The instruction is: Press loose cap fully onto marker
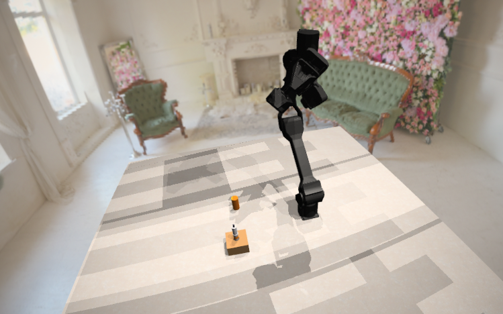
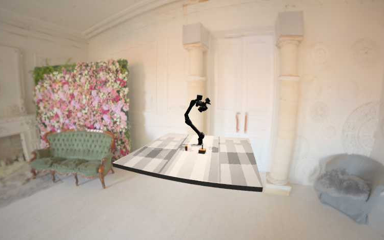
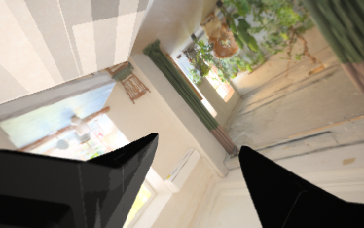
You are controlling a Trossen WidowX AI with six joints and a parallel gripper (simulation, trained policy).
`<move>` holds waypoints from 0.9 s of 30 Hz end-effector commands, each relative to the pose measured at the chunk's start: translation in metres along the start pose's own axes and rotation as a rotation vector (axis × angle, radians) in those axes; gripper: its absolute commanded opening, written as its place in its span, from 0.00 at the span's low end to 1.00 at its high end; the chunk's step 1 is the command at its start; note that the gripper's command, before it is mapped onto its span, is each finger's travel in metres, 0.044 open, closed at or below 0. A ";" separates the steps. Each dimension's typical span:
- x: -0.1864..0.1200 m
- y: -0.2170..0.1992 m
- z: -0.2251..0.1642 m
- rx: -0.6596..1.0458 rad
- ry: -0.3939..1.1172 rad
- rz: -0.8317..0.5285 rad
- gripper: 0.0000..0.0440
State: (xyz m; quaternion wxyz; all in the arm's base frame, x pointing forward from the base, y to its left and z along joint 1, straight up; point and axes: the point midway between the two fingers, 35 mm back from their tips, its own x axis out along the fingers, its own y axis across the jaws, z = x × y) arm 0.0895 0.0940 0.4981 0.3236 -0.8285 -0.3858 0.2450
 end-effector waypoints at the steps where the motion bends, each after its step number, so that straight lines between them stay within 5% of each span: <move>1: 0.006 0.002 0.006 0.004 -0.013 0.031 0.72; 27: 0.038 0.022 0.032 0.079 -0.049 0.252 0.73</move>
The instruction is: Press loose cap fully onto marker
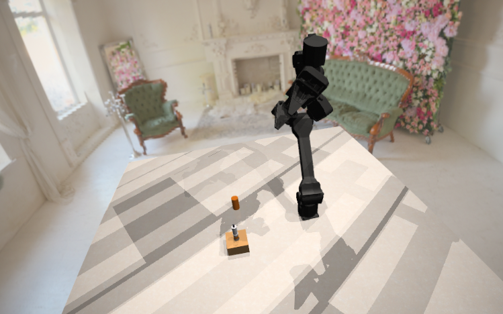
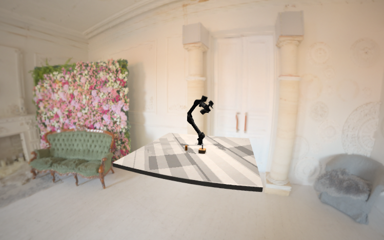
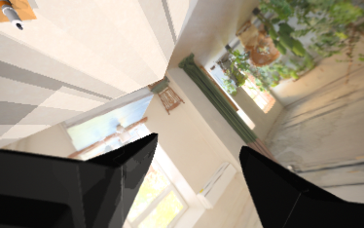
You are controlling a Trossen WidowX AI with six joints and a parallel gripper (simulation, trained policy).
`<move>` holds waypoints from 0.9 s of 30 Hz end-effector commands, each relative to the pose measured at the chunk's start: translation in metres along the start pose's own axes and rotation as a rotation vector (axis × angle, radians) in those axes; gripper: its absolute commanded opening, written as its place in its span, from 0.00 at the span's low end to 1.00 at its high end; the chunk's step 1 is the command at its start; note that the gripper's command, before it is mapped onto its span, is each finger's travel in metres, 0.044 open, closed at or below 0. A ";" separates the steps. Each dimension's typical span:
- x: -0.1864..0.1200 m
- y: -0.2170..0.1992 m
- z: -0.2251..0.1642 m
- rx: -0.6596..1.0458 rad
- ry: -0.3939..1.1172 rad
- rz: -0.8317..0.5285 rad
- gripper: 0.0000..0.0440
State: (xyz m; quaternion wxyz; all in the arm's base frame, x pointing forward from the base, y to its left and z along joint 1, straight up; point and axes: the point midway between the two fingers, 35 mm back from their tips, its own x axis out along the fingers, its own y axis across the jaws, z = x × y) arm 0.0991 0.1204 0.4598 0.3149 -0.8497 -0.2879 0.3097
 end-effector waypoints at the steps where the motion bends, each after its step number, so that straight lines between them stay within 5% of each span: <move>1: 0.007 0.002 0.004 0.012 -0.010 0.036 0.73; 27: 0.045 0.025 0.013 0.150 -0.026 0.261 0.74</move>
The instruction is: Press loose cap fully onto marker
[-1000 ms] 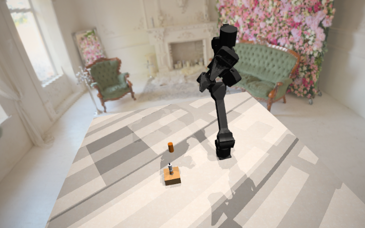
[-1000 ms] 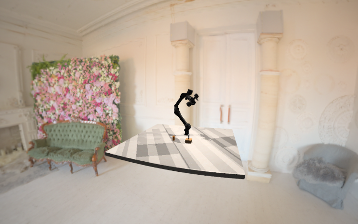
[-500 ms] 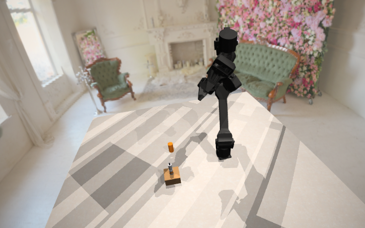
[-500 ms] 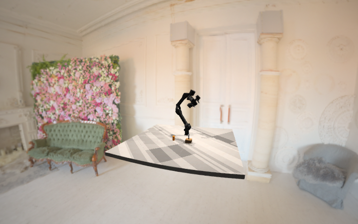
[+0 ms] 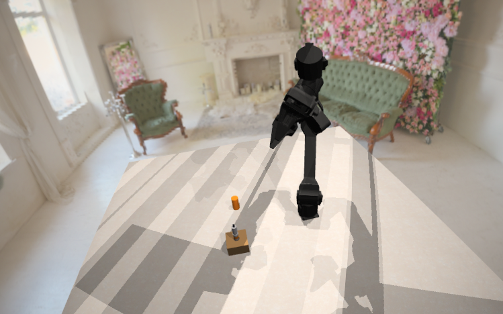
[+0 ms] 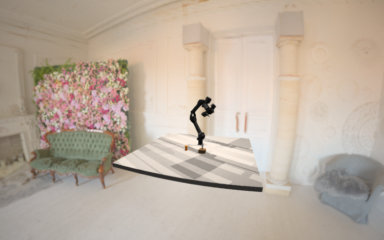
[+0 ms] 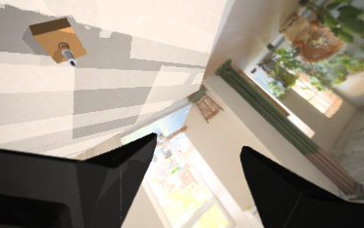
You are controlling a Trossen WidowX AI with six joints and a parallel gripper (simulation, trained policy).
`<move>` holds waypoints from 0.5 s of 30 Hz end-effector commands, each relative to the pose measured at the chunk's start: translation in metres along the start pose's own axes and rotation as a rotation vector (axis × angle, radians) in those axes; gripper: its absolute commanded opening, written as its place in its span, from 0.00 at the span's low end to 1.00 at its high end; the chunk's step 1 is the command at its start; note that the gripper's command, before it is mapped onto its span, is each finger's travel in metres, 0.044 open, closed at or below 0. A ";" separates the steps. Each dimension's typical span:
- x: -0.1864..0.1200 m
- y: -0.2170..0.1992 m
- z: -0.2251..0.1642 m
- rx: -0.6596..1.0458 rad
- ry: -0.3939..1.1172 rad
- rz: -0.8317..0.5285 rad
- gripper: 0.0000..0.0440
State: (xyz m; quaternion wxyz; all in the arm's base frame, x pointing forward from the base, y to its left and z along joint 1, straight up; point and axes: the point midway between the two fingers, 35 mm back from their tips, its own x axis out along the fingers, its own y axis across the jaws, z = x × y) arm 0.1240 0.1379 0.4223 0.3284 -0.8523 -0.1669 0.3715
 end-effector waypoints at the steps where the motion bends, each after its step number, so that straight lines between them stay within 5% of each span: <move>1: 0.007 0.002 0.001 0.024 -0.008 0.031 0.74; 15: 0.028 0.012 -0.001 0.121 -0.013 0.142 0.74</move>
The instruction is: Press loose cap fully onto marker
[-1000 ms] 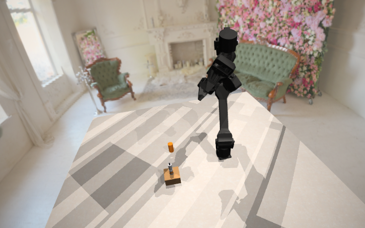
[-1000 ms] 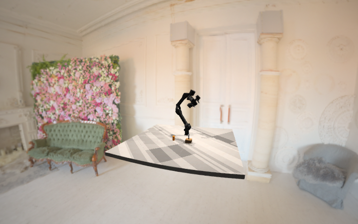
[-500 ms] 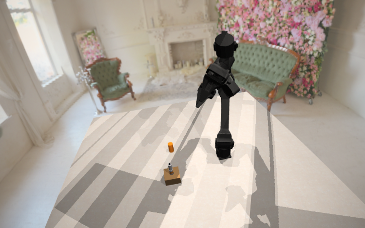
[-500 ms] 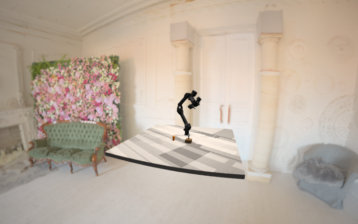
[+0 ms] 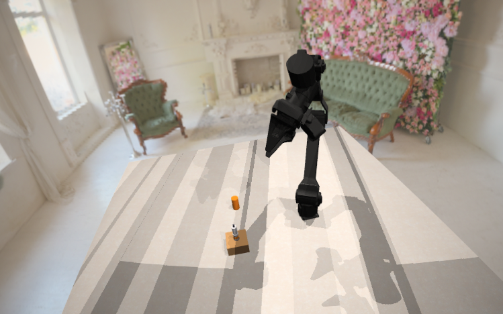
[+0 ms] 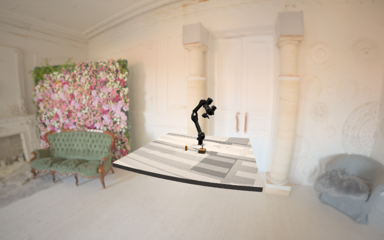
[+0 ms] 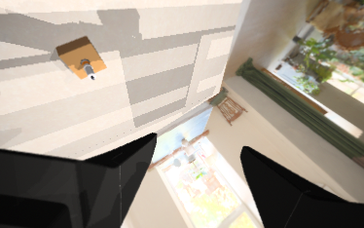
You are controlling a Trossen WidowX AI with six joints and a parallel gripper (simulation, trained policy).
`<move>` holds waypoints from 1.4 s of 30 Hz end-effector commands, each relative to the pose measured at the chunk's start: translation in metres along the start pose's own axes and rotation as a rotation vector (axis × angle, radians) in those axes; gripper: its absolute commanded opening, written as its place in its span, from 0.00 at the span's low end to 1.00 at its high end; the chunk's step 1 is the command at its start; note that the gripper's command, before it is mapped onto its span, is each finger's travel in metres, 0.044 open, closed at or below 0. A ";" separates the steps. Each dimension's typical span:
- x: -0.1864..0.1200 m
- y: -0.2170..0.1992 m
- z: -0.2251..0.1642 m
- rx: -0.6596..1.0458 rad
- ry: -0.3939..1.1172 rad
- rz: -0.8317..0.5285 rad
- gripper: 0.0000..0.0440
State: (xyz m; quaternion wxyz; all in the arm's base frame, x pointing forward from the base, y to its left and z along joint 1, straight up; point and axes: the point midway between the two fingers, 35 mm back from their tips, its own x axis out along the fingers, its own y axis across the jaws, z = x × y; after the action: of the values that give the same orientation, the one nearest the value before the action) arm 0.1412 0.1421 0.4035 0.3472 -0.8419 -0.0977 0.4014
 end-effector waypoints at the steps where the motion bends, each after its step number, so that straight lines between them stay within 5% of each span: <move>1: 0.007 0.002 0.000 0.027 -0.007 0.030 0.74; 42: 0.064 0.054 -0.034 0.338 0.024 0.380 0.75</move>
State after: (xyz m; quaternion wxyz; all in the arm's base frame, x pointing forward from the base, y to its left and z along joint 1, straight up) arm 0.1995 0.1154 0.3482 0.3984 -0.7868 0.1216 0.4554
